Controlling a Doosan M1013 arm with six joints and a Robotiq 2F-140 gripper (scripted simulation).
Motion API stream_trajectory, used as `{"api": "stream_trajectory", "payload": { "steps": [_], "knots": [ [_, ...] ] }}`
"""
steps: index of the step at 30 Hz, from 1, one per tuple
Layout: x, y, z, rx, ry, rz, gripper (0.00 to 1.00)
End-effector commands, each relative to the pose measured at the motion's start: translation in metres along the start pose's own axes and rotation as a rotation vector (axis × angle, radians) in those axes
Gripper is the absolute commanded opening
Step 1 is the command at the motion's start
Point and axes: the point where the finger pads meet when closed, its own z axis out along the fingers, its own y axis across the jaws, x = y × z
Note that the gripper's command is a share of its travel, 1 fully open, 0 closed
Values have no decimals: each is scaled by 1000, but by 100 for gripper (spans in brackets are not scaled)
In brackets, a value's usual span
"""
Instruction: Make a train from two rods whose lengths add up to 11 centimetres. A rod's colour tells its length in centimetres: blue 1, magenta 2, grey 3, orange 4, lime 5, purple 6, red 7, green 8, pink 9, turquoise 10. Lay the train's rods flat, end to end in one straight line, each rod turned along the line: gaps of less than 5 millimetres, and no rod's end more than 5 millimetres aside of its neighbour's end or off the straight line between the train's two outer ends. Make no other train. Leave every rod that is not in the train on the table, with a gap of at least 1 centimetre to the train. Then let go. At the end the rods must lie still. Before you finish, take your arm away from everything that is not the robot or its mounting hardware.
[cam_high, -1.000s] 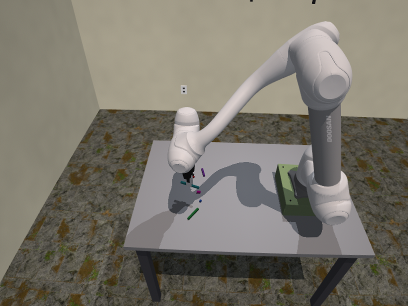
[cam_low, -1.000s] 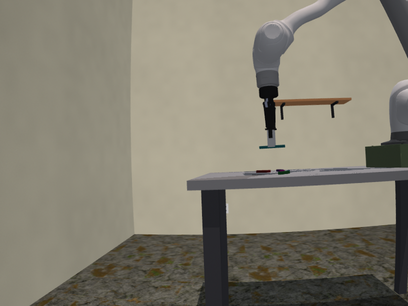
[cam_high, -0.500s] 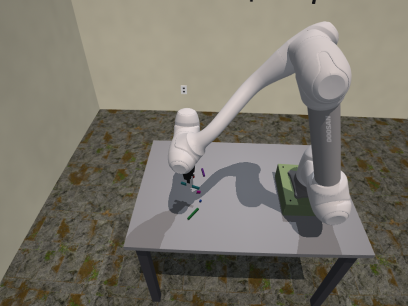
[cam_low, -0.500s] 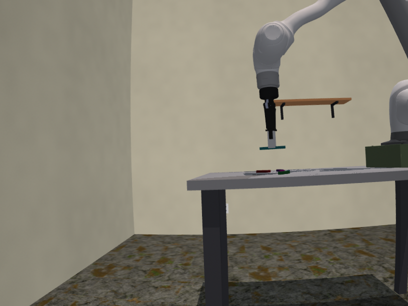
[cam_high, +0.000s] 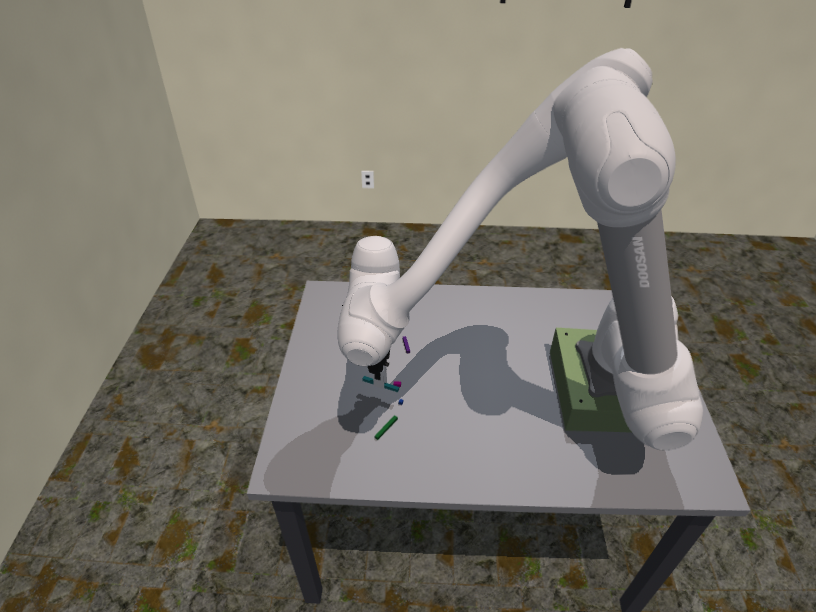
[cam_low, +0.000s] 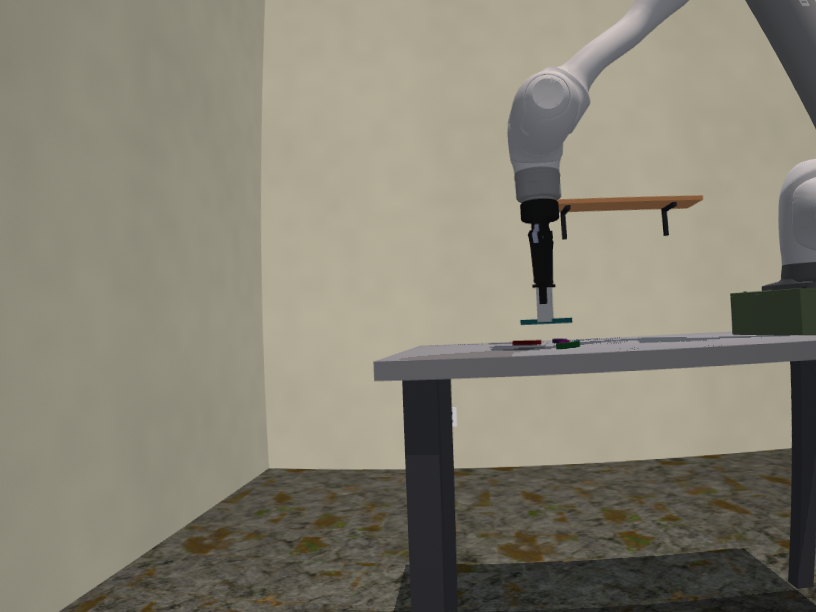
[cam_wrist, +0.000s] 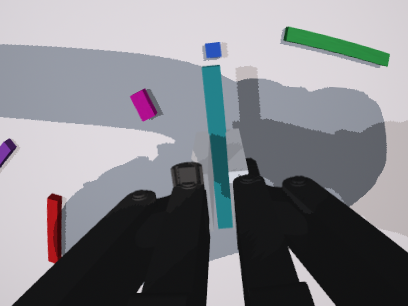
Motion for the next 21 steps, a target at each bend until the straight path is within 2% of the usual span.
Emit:
{"api": "stream_trajectory", "payload": {
  "steps": [1,10,21],
  "knots": [
    [3,1,18,-3,3,-3,3],
    [3,1,33,-3,3,-3,3],
    [3,1,35,-3,3,-3,3]
  ]
}}
